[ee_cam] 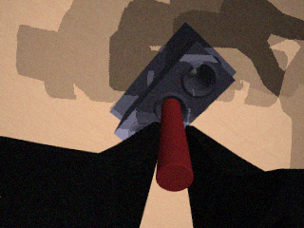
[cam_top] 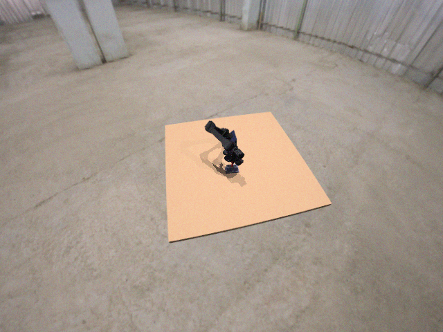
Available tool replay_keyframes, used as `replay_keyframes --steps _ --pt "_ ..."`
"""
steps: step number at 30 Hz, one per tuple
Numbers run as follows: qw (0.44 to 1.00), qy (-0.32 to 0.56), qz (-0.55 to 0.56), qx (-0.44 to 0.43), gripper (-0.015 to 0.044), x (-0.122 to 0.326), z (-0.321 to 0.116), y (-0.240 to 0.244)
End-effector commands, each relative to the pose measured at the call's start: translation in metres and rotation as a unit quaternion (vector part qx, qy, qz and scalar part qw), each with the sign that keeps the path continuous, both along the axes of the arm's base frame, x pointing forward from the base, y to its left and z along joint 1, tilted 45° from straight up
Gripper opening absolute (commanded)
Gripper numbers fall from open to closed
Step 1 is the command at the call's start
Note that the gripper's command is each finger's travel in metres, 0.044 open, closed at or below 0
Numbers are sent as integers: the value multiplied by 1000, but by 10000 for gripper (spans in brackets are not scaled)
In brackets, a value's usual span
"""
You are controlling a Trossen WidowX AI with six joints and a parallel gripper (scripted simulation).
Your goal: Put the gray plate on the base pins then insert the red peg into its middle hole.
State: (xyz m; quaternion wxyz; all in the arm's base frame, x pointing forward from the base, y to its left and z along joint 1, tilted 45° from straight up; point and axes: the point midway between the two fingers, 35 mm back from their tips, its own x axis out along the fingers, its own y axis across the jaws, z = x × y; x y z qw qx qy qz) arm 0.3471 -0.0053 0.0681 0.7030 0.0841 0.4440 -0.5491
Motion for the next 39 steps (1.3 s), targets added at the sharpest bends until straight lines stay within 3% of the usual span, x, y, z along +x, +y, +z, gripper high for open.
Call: replay_keyframes --steps 1,6,12,39 --pt "1000 0 0 0 0 0 0 0" --pt "1000 0 0 0 0 0 0 0" --pt "1000 0 0 0 150 0 0 0" --pt "1000 2 4 -2 150 -2 7 8"
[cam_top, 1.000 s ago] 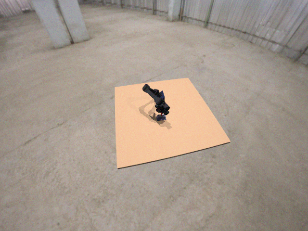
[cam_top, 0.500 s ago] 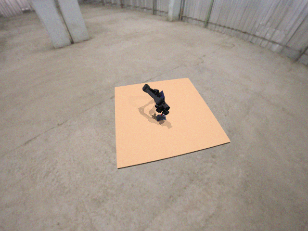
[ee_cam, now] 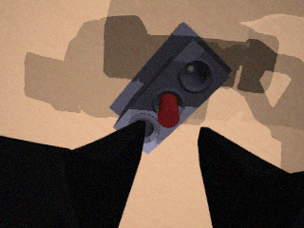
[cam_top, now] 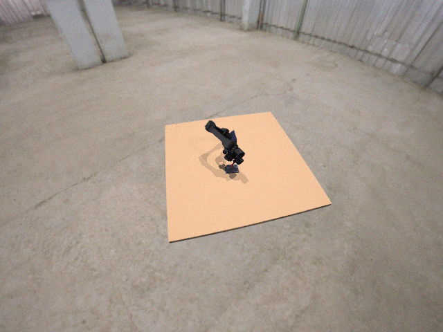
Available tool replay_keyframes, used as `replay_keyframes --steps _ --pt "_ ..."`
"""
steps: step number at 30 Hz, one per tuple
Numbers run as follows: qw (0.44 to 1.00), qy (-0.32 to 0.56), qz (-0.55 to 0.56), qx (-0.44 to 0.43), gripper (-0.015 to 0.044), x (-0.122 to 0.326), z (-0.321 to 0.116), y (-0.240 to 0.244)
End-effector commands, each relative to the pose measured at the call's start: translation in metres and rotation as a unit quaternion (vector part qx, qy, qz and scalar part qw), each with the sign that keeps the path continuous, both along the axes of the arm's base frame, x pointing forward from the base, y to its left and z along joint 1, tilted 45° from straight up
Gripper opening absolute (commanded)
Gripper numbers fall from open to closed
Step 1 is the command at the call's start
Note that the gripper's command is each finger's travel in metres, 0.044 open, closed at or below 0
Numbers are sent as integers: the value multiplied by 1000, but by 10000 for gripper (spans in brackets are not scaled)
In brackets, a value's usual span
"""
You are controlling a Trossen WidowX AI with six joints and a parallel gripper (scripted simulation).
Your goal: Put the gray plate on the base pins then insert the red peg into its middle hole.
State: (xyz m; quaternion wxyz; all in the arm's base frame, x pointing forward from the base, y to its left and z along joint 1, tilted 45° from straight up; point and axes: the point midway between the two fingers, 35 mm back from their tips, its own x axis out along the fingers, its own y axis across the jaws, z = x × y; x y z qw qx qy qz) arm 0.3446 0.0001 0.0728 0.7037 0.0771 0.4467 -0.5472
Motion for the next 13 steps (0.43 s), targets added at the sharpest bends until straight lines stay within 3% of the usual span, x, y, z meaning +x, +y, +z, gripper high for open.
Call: replay_keyframes --steps 1,13 --pt "1000 -3 -1 1 150 0 3 3" --pt "1000 -3 -1 1 150 -2 8 6"
